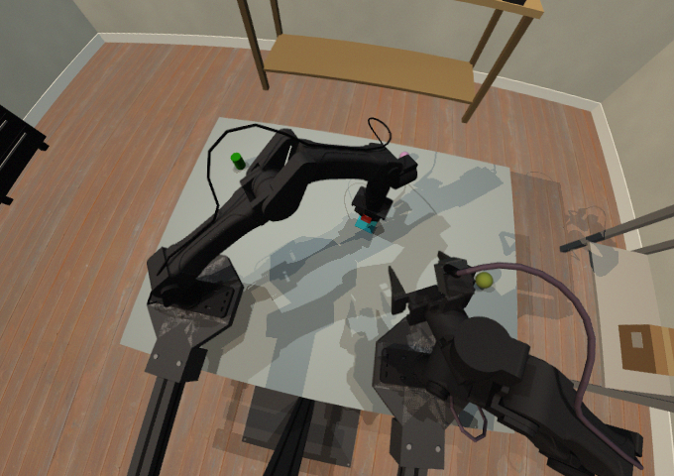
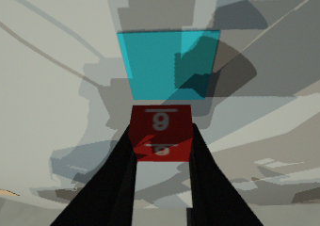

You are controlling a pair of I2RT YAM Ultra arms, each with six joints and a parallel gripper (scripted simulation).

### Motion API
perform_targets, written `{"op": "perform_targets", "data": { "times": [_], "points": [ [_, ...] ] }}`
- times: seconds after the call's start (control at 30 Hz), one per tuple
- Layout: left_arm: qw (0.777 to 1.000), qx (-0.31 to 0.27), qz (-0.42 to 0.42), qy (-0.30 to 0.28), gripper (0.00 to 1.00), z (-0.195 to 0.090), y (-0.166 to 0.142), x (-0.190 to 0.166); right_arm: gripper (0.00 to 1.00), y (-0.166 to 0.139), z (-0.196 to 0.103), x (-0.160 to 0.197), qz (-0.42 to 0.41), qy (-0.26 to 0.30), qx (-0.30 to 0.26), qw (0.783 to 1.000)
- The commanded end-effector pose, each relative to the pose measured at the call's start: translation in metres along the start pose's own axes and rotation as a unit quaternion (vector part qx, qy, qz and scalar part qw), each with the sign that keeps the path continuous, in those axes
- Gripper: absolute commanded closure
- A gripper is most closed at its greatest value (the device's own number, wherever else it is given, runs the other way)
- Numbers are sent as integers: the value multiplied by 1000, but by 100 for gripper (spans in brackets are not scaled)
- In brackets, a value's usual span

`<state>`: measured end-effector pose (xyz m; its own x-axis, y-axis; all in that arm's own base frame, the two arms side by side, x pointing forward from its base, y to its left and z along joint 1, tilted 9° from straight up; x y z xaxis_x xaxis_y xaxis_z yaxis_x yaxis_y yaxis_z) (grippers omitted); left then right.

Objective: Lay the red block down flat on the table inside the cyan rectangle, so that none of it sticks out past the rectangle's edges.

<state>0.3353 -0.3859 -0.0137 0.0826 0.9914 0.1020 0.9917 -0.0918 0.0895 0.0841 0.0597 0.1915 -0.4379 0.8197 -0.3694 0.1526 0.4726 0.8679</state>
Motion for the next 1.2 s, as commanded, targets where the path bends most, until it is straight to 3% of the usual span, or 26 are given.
{"op": "perform_targets", "data": {
  "times": [0.0,0.63,1.17],
  "points": [
    [1000,-19,-1,-17,73,-13,5,-6,0,7,-6,-5,16,-2,-18,1000],
    [1000,-15,0,-13,73,21,7,-4,0,7,-6,-5,16,-2,-18,1000],
    [1000,-19,0,-17,73,27,8,-5,0,7,-6,-5,16,-2,-18,1000]
  ]
}}
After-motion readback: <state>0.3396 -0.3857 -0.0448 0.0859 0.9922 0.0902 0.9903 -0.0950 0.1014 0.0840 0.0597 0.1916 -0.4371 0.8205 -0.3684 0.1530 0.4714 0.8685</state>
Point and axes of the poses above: on each arm, the point where the finger pads meet when closed, its own z axis out along the fingers, its own x axis across the jaws, y = z × x, the point moved 10 cm from there along -z, back along the fingers, and after that the axes turned 12 degrees about -z, right-handed, at the moved point
